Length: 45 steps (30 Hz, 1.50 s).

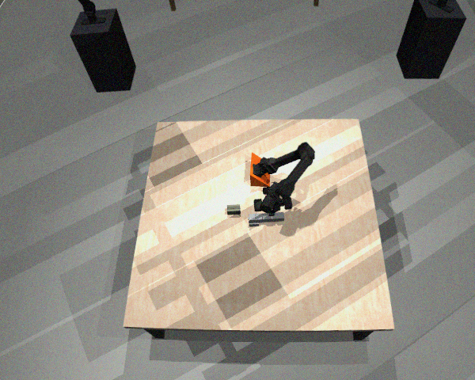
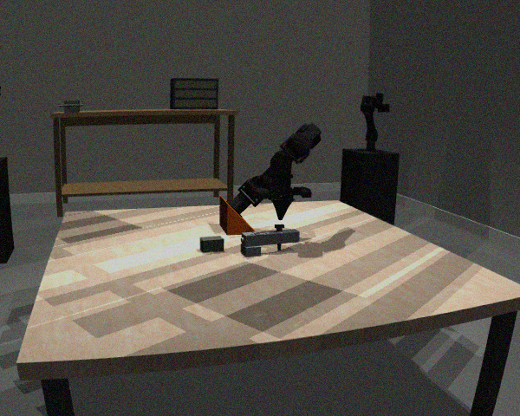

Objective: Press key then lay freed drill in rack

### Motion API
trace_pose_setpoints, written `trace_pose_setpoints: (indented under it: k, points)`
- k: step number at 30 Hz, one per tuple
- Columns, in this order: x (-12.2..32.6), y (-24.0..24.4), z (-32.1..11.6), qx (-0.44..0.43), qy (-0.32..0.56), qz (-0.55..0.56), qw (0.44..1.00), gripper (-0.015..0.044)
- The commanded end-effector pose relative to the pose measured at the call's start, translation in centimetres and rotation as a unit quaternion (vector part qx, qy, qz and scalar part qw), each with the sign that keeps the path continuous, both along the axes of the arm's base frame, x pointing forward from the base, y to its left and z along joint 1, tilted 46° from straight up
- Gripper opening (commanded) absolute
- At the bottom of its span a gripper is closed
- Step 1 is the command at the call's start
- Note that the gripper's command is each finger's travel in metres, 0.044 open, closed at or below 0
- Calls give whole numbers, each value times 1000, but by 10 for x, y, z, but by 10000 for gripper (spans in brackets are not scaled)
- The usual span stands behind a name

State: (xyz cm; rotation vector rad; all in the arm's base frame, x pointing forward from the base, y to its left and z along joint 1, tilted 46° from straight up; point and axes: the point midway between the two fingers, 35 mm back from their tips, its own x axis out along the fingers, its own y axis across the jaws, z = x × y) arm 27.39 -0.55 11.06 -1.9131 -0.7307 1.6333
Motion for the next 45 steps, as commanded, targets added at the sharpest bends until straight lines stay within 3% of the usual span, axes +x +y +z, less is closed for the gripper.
trace_pose_setpoints:
  k: [1,12,16,22,27,33,45]
  points:
    - [-3,7,-6,12,24,7,1000,53]
    - [-5,-48,44,19,53,-36,998,341]
    - [-3,-46,31,2,-37,45,998,440]
    - [2,-54,10,-35,-231,246,941,440]
    - [5,-61,-9,-61,-378,399,833,440]
    - [8,-68,-32,-86,-526,551,642,440]
    - [10,-79,-64,-107,-653,677,323,440]
